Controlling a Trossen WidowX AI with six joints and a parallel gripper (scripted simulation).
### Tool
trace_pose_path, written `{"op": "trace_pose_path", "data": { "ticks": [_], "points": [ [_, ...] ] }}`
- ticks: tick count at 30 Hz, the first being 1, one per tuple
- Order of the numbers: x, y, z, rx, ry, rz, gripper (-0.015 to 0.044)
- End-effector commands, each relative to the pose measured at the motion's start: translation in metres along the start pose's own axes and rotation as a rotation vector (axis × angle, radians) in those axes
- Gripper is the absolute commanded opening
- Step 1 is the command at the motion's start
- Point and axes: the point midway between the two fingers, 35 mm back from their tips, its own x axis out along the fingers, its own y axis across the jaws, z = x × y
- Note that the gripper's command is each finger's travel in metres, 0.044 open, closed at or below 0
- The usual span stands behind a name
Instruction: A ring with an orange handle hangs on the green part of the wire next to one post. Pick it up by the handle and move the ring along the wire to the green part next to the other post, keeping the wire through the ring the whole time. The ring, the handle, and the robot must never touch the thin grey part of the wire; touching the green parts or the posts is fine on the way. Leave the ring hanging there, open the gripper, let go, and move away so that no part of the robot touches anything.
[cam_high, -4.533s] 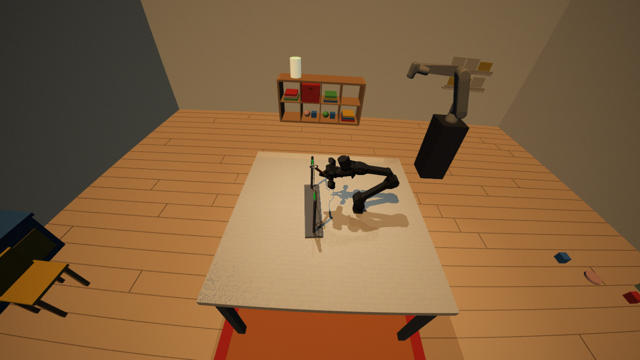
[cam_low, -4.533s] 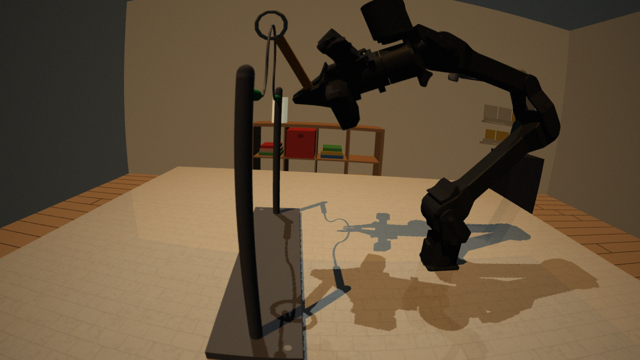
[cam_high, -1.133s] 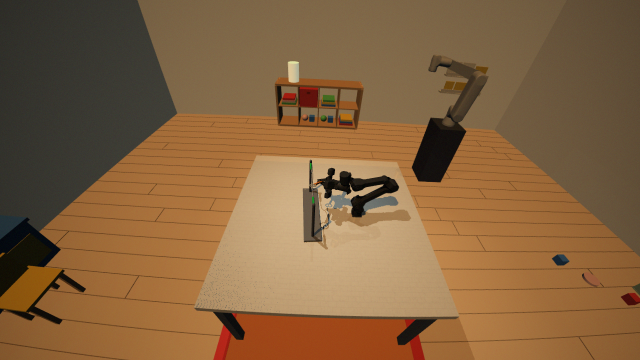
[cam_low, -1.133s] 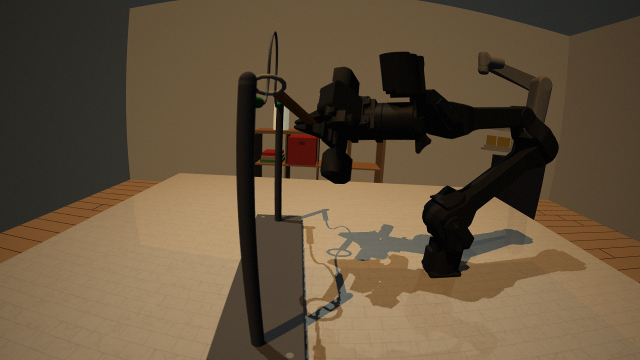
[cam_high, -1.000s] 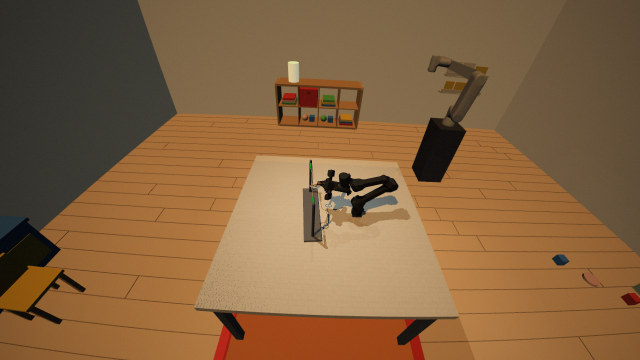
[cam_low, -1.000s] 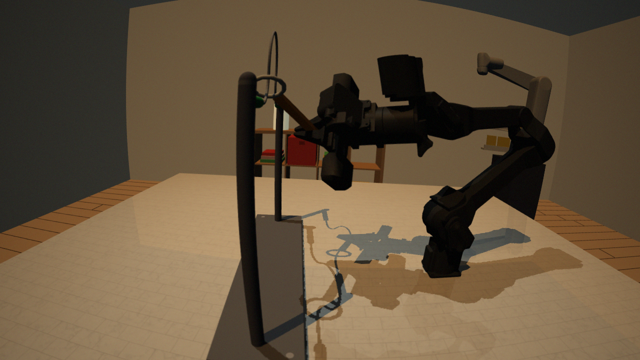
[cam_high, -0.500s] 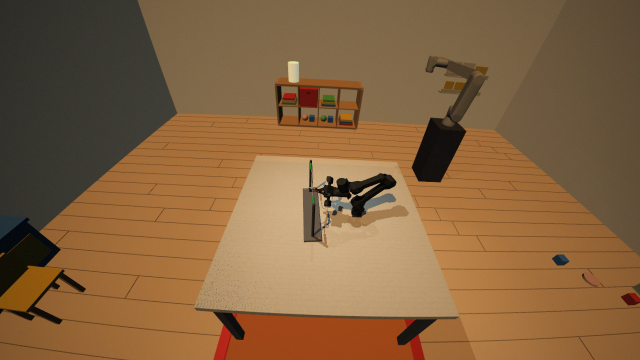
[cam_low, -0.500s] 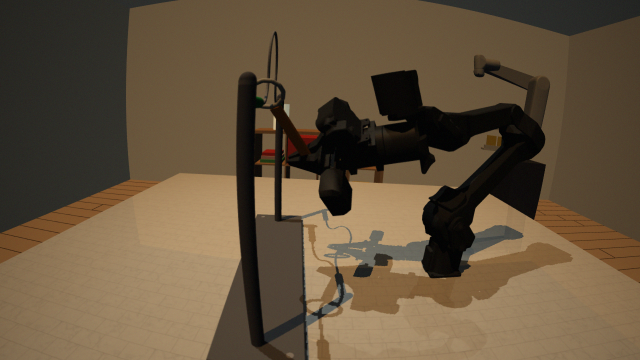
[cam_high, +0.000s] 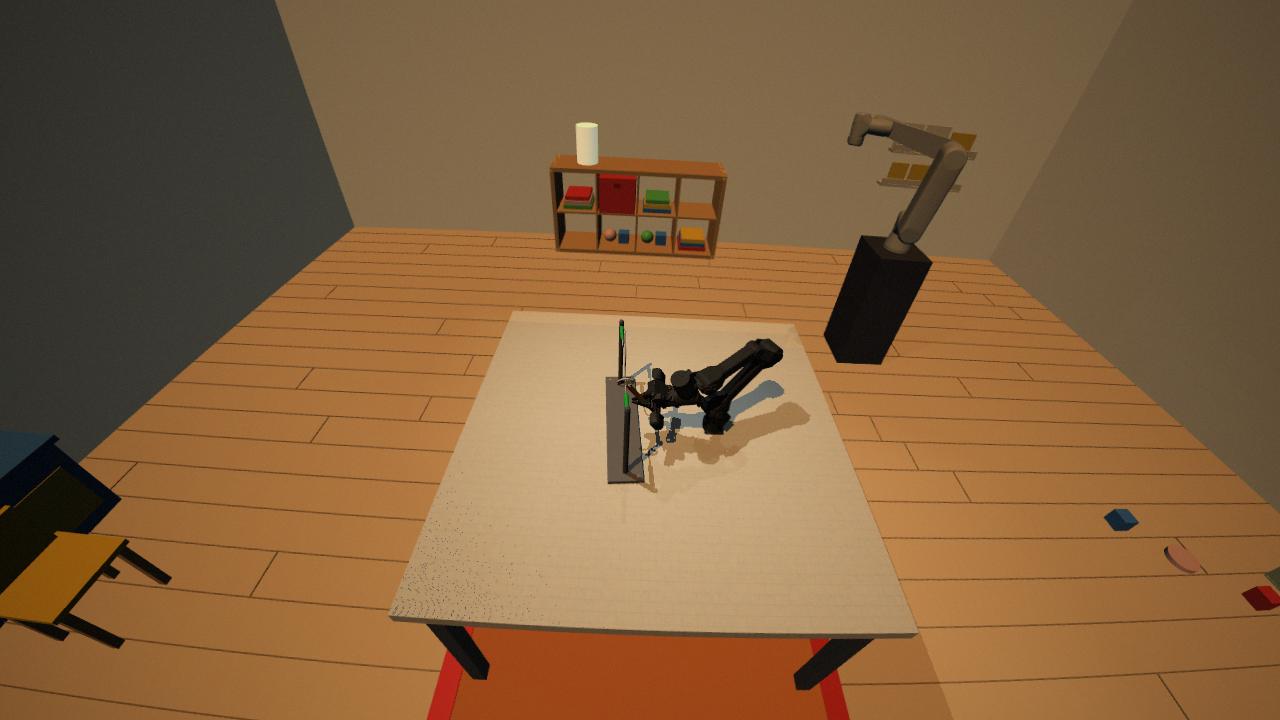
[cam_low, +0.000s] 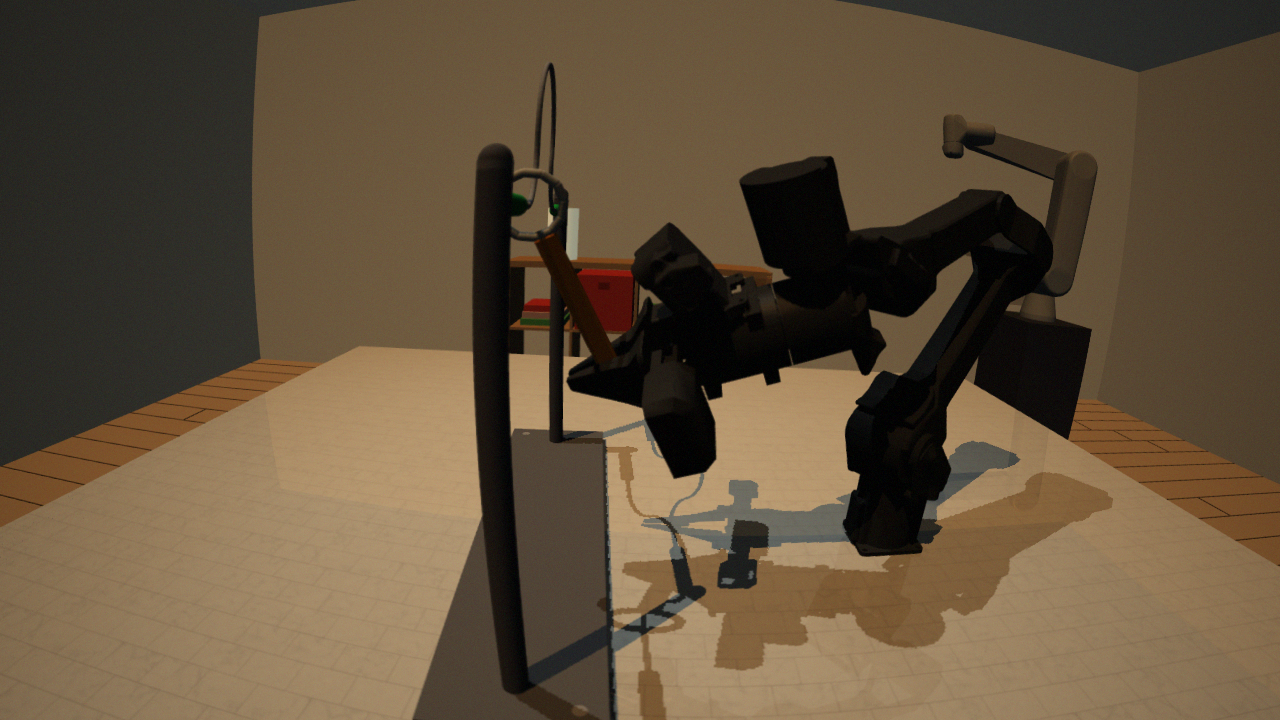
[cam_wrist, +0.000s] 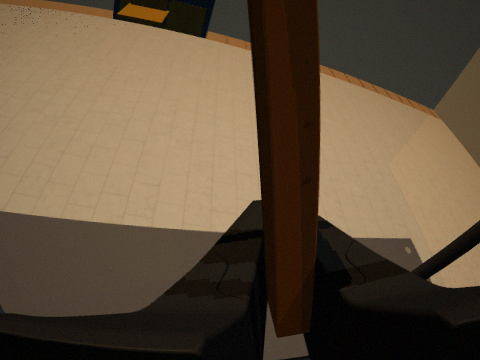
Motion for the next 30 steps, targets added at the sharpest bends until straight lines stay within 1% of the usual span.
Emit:
{"op": "trace_pose_path", "data": {
  "ticks": [1, 14, 30],
  "points": [
    [-0.002, 0.014, 0.002, 0.083, 0.011, 0.032, -0.015],
    [-0.009, 0.047, 0.008, 0.242, 0.03, 0.104, -0.015],
    [-0.015, 0.069, 0.015, 0.303, 0.037, 0.132, -0.015]
  ]
}}
